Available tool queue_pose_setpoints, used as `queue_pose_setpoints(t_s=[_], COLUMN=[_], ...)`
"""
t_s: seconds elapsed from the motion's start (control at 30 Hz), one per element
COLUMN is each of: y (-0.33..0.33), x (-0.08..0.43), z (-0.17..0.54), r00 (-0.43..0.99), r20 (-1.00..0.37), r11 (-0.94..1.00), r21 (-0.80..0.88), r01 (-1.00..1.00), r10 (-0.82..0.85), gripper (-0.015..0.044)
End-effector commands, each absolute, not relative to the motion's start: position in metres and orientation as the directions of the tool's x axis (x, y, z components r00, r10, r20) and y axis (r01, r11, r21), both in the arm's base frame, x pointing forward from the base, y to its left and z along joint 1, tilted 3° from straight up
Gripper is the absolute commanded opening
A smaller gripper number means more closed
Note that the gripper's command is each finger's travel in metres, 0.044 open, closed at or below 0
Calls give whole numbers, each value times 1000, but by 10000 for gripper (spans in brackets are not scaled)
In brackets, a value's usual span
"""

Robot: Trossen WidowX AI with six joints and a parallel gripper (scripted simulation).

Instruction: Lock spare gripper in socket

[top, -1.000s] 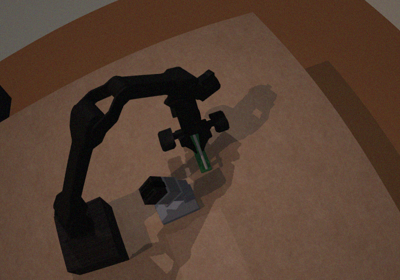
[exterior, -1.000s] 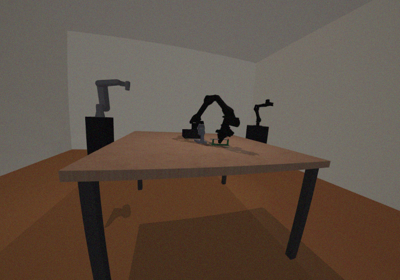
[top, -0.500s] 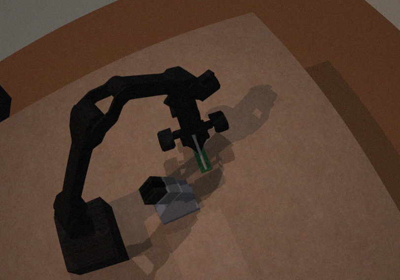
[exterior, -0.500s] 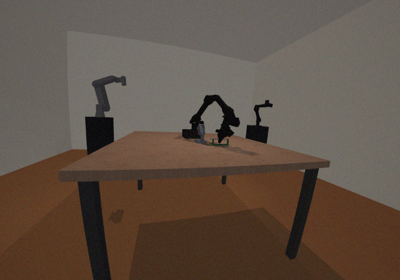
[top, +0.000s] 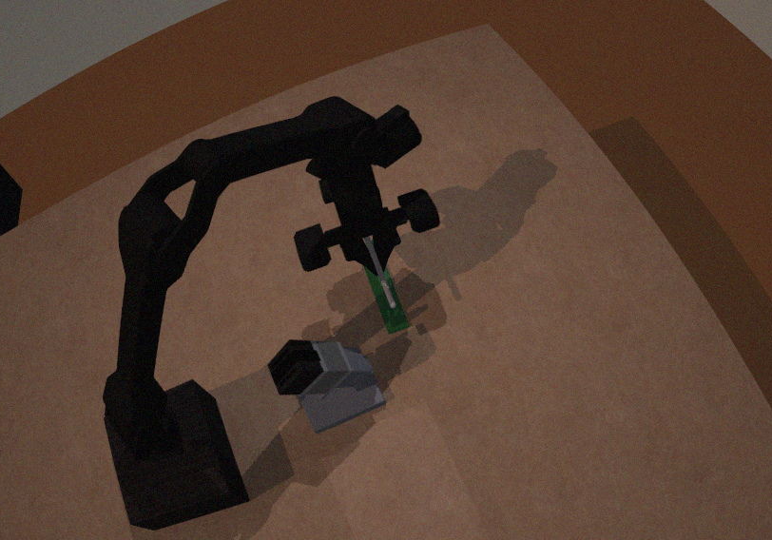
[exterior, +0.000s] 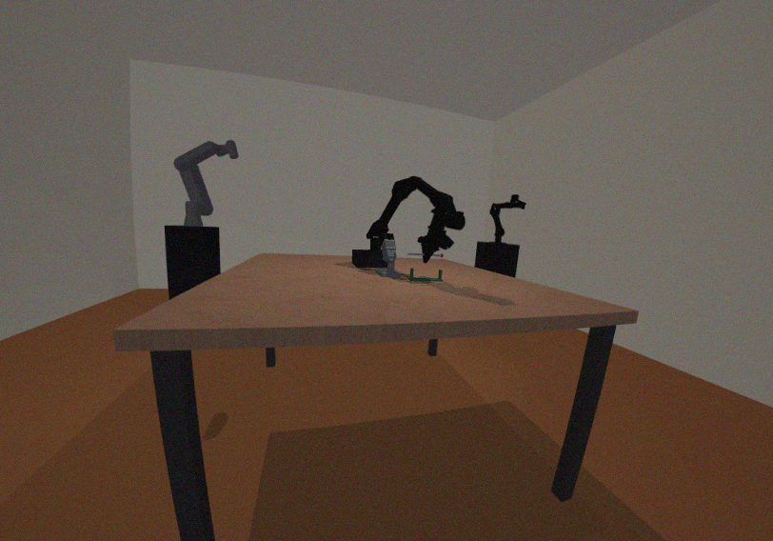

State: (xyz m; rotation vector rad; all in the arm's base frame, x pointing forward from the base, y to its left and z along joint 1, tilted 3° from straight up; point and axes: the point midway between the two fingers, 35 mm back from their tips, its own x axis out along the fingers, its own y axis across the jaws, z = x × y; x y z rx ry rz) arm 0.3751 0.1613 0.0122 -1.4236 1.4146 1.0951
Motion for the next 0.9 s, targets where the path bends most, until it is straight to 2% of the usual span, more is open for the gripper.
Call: queue_pose_setpoints(t_s=[0.0, 0.47, 0.87], y=[162, 162, 159], x=[376, 374, 346], z=[23, 18, 29], r00=[-7, -6, -2], r20=[-962, -962, -962], r11=[-23, -38, -64], r21=[14, 17, 20], r01=[-1000, -999, -998], r10=[-274, -272, -271], gripper=[0, 0, 0])
